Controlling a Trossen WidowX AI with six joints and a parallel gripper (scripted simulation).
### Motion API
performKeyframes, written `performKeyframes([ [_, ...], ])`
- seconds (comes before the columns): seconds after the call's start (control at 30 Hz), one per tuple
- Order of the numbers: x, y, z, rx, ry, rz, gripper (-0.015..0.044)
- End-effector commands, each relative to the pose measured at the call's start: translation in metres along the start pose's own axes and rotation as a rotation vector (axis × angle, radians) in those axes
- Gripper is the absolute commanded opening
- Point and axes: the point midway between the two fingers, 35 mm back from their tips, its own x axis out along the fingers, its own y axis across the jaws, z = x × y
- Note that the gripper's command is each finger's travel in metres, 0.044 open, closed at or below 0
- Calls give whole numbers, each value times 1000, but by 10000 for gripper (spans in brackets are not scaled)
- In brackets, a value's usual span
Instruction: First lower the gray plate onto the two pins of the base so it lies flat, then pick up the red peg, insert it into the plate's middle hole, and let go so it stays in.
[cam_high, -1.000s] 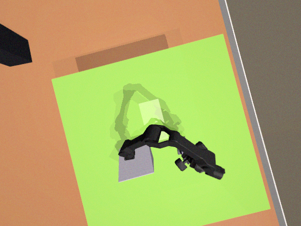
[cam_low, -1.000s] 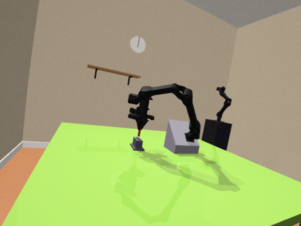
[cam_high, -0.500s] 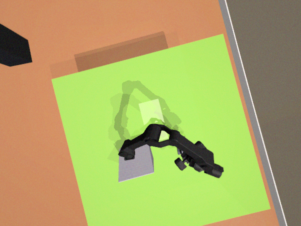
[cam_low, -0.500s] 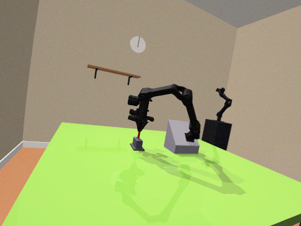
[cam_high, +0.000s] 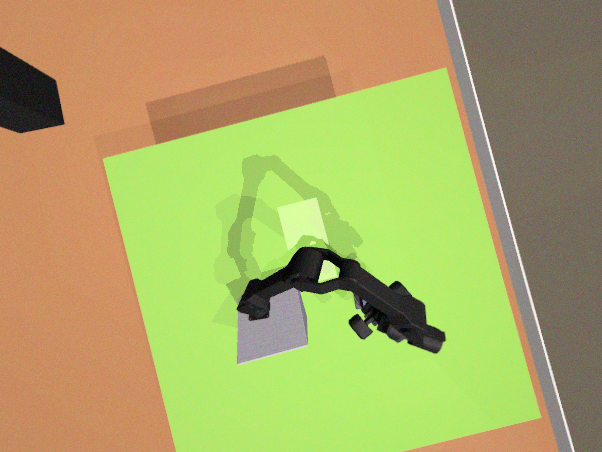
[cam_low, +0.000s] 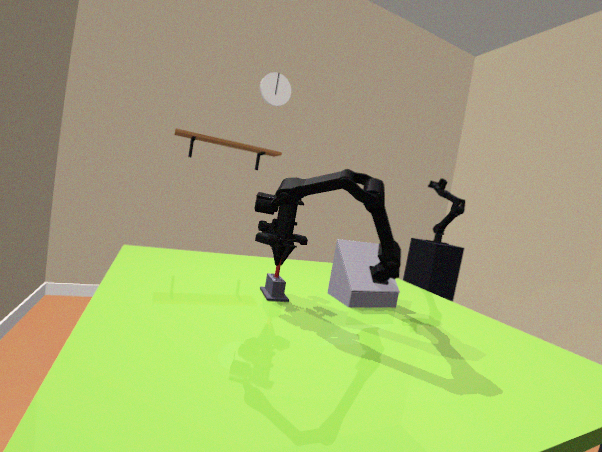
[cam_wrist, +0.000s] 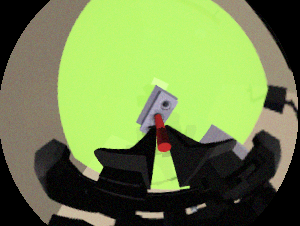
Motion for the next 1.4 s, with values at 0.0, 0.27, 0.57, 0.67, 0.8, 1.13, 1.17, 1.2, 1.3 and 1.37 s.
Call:
performKeyframes([
  [0.0,-1,0,0,0,-1,1,0],
  [0.27,0,0,1,0,-1,1,0],
  [0.57,2,0,-1,0,0,1,0],
  [0.67,2,0,-2,0,0,1,0],
  [0.8,3,1,-2,0,0,1,0],
  [1.13,2,0,-1,-2,-1,-1,0],
  [1.17,2,0,-1,-2,-1,-1,26],
  [1.2,2,0,-1,-2,-1,-1,53],
  [1.3,2,0,-1,-2,-1,-1,131],
  [1.37,2,0,-1,-2,-1,-1,150],
])
